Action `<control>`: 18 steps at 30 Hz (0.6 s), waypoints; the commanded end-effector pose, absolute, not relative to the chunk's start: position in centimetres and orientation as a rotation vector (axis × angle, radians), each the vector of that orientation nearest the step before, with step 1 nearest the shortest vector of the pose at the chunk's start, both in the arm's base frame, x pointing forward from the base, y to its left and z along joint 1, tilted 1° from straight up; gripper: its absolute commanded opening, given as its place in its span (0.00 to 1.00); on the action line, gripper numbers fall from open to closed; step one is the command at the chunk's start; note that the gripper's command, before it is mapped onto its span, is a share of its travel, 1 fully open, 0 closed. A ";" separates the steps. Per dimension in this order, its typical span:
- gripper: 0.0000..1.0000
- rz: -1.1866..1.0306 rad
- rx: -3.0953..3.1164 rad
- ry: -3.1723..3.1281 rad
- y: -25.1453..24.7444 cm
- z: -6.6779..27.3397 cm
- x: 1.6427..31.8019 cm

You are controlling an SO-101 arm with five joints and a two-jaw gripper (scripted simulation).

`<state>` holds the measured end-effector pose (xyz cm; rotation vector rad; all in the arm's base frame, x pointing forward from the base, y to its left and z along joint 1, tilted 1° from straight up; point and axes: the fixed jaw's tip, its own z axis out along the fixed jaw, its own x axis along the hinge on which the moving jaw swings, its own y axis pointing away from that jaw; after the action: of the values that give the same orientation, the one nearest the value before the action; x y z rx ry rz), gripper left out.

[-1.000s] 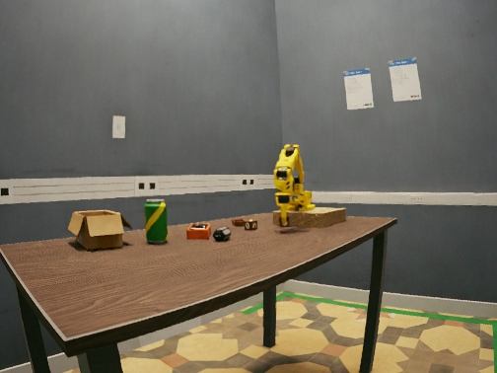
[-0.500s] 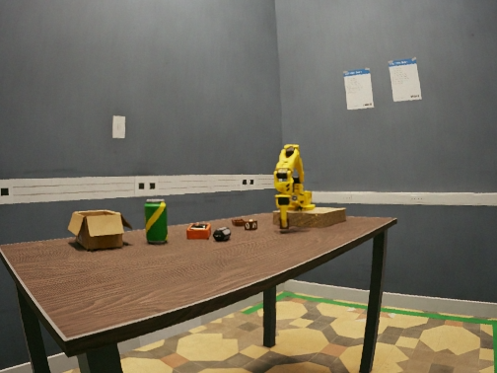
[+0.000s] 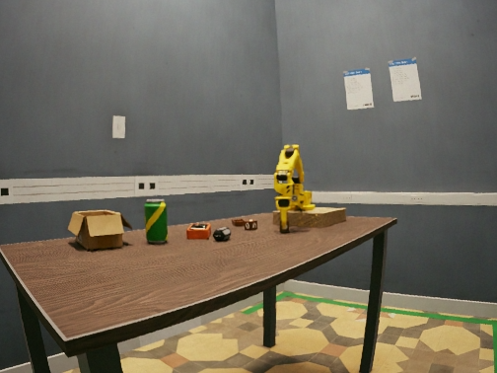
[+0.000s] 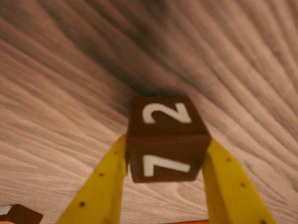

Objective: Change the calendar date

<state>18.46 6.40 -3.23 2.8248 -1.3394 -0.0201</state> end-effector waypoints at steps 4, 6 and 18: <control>0.00 -0.049 2.805 -1.340 6.3 -3.7 17.9; 0.00 -0.049 2.805 -1.340 6.3 -3.8 17.9; 0.00 -0.049 2.805 -1.340 6.3 -4.0 17.9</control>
<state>18.46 6.40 -3.53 2.8250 -1.3395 -0.0199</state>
